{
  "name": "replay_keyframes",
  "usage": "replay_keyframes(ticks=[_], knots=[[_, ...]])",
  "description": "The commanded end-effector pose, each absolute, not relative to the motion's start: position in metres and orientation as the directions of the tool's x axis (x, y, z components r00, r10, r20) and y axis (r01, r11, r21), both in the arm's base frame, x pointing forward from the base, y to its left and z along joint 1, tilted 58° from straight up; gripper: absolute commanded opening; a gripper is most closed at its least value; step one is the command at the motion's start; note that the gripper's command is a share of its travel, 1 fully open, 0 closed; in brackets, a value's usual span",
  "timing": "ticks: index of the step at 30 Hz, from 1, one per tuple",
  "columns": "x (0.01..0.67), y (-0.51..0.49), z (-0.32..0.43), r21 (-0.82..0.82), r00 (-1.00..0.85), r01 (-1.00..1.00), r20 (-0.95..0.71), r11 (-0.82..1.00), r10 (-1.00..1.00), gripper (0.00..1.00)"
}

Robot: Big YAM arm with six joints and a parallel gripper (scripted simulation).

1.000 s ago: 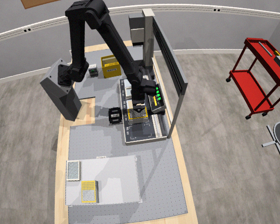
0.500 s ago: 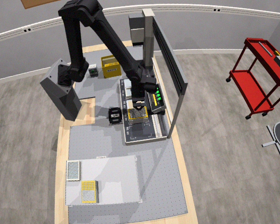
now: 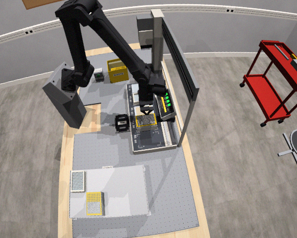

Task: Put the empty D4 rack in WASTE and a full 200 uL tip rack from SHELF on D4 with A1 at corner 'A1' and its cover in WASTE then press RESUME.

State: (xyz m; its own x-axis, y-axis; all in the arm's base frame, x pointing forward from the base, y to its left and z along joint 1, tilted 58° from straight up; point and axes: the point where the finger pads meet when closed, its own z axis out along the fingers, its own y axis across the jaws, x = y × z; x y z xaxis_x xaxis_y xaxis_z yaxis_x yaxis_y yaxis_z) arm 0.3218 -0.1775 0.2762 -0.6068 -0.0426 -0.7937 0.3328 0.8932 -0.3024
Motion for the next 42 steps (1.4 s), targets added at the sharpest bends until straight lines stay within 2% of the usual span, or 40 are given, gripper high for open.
replay_keyframes(ticks=[1, 42], knots=[[0.321, -0.173, 0.296, -0.294, -0.577, 0.343, -0.816, 0.892, -0.047, 1.00], [0.316, -0.173, 0.295, -0.300, -0.588, 0.341, -0.808, 0.891, -0.047, 1.00]])
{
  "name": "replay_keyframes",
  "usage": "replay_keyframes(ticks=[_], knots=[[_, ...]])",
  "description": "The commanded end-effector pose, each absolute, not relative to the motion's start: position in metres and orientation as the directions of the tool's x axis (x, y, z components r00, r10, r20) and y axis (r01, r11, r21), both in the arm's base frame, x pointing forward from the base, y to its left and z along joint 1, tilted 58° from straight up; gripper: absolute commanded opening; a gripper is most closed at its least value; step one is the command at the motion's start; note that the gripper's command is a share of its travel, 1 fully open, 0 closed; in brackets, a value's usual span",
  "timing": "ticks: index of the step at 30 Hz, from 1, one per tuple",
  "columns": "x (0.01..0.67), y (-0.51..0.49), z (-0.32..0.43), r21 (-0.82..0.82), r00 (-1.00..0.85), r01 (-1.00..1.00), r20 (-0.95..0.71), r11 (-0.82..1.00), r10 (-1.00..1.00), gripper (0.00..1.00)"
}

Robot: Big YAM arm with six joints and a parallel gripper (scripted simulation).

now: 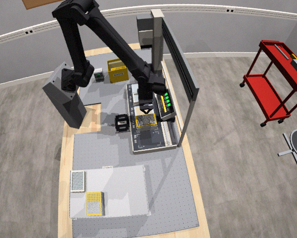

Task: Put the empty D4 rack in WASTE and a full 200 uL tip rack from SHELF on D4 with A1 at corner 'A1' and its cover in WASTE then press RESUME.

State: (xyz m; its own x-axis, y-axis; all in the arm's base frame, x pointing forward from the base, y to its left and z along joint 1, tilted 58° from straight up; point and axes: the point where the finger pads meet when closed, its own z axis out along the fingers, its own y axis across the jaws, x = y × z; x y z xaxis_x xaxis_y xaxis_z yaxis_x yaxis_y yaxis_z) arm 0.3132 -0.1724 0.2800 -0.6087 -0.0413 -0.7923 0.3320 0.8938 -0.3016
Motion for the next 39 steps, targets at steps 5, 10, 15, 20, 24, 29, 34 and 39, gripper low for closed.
replay_keyframes(ticks=[5, 10, 15, 20, 24, 29, 34, 39], knots=[[0.298, -0.174, 0.271, -0.323, -0.592, 0.334, -0.803, 0.885, -0.069, 0.00], [0.287, -0.175, 0.254, -0.324, -0.593, 0.334, -0.802, 0.885, -0.070, 0.00], [0.275, -0.176, 0.237, -0.325, -0.594, 0.334, -0.801, 0.885, -0.070, 0.00], [0.261, -0.177, 0.216, -0.326, -0.595, 0.333, -0.800, 0.885, -0.070, 0.00], [0.249, -0.178, 0.200, -0.327, -0.596, 0.333, -0.800, 0.885, -0.071, 0.00], [0.241, -0.178, 0.187, -0.327, -0.597, 0.332, -0.799, 0.885, -0.071, 0.00], [0.226, -0.179, 0.166, -0.327, -0.600, 0.331, -0.797, 0.885, -0.070, 0.00], [0.214, -0.180, 0.148, -0.326, -0.604, 0.330, -0.794, 0.886, -0.067, 0.00]])
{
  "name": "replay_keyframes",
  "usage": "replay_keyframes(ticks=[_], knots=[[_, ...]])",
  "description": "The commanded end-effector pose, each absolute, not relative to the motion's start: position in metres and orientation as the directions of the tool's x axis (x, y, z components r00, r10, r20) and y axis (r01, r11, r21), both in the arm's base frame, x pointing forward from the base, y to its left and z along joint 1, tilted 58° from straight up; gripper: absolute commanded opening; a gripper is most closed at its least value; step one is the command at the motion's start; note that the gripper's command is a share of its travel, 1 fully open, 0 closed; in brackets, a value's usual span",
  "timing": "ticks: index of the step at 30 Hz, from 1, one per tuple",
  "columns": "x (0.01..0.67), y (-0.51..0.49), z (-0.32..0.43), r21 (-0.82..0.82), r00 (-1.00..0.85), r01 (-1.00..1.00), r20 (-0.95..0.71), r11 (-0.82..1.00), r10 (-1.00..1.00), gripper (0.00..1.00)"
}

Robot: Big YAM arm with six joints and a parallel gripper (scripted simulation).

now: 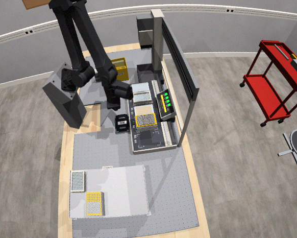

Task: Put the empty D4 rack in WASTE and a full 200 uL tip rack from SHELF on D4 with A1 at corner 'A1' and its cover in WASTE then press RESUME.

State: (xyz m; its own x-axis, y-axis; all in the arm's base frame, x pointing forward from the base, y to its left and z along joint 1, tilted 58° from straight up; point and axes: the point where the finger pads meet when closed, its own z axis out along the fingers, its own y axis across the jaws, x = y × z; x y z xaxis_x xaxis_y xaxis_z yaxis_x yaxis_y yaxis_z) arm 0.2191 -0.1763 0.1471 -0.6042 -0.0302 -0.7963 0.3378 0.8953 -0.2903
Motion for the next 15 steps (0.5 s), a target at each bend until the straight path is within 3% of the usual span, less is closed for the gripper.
replay_keyframes(ticks=[1, 15], knots=[[0.214, -0.180, 0.147, -0.325, -0.605, 0.329, -0.794, 0.886, -0.066, 0.00], [0.234, -0.126, 0.128, -0.305, -0.605, 0.324, -0.794, 0.896, -0.052, 0.00]])
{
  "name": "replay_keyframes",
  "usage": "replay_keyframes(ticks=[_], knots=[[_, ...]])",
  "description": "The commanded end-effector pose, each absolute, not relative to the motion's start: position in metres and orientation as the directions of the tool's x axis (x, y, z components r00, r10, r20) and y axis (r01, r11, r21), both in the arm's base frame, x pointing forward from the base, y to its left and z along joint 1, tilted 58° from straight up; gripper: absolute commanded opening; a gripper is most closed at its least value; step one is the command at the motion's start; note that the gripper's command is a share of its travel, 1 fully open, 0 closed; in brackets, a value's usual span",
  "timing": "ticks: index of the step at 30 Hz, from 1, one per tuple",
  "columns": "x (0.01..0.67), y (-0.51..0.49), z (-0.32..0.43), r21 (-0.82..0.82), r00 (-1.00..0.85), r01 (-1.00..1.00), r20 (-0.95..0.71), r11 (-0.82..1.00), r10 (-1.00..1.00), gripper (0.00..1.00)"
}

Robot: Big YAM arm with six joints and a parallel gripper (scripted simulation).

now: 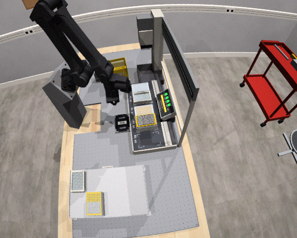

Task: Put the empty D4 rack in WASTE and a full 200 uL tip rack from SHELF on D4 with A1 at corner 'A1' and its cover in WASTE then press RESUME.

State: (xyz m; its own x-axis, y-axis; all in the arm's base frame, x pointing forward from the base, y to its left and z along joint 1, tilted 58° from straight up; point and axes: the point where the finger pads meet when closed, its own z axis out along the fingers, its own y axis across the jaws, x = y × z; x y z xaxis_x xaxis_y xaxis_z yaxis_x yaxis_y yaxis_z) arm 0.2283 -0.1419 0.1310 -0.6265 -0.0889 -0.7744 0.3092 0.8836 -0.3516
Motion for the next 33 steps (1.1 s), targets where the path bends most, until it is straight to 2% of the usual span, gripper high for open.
replay_keyframes(ticks=[1, 33], knots=[[0.235, -0.122, 0.127, -0.305, -0.605, 0.324, -0.794, 0.896, -0.052, 0.00], [0.282, -0.016, 0.102, -0.293, -0.590, 0.328, -0.806, 0.898, -0.047, 0.00]])
